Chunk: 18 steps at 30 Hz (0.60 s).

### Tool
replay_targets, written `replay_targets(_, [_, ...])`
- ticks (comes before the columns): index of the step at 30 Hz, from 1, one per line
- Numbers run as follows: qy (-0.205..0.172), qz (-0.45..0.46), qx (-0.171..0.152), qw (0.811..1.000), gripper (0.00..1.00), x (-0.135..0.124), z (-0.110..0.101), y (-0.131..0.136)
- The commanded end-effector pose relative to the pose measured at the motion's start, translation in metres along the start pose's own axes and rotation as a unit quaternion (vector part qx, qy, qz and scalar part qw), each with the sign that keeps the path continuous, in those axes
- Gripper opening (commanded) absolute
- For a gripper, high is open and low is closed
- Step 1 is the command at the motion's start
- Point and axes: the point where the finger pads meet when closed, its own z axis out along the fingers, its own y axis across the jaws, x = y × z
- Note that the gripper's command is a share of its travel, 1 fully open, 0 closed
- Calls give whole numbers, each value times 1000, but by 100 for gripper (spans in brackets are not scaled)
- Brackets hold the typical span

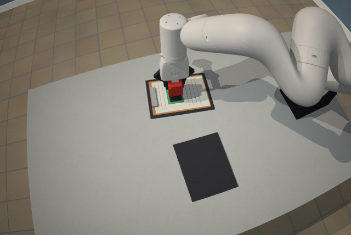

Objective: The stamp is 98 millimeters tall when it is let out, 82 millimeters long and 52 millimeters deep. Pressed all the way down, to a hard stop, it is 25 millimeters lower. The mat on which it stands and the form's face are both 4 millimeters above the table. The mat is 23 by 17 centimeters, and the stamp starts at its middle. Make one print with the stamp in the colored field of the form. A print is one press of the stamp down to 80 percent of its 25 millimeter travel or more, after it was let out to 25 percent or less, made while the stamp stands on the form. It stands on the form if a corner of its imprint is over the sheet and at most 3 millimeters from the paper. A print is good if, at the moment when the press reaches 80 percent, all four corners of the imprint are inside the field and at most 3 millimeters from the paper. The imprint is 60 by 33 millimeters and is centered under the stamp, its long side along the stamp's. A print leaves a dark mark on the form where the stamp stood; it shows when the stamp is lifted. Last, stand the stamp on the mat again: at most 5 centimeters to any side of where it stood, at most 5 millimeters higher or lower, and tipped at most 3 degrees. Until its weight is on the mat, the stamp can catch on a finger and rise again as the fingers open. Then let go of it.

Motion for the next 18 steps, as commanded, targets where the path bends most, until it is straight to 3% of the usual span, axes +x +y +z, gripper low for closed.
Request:
replay_targets(1, [0,0,1,1000,35,0,4,-1])
replay_targets(18, [0,0,1,1000,35,0,9,-1])
